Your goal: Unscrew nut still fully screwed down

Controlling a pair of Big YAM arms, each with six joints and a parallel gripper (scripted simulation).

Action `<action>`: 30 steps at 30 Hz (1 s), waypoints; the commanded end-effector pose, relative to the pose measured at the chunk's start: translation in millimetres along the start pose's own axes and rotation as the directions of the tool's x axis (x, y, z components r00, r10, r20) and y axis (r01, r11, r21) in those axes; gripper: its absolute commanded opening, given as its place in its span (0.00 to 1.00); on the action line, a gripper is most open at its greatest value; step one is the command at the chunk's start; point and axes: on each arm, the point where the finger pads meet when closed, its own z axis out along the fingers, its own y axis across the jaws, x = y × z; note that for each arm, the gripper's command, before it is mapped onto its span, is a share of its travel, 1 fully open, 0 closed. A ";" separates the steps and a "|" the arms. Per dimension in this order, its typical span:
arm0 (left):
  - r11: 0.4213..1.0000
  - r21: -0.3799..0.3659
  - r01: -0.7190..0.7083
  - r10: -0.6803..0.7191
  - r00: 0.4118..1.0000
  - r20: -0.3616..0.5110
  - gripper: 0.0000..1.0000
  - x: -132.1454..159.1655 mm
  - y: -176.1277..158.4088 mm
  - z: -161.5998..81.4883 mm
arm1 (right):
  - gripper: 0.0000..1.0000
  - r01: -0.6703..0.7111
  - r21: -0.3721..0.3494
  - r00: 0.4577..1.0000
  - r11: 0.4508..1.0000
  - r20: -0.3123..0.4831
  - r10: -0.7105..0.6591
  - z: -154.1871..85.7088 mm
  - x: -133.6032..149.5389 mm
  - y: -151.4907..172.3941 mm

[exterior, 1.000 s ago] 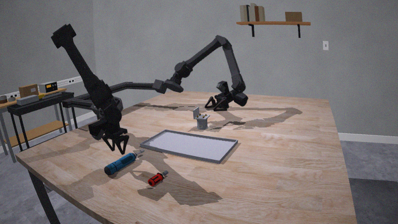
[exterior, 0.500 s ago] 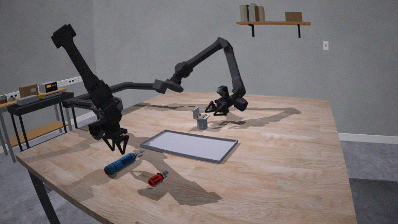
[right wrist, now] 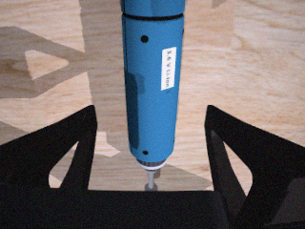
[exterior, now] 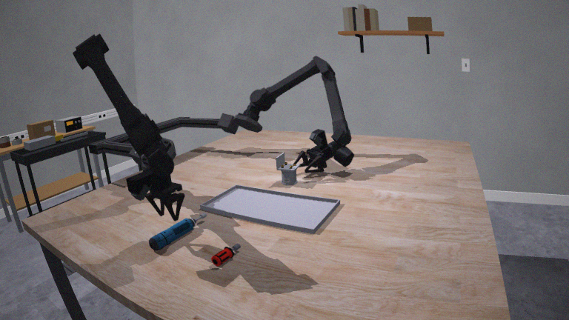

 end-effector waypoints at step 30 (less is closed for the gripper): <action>1.000 -0.009 -0.028 0.028 1.000 -0.009 0.86 -3.5 9.6 17.2 | 0.65 -0.012 -0.016 1.000 1.000 0.007 0.012 -4.9 -5.8 8.3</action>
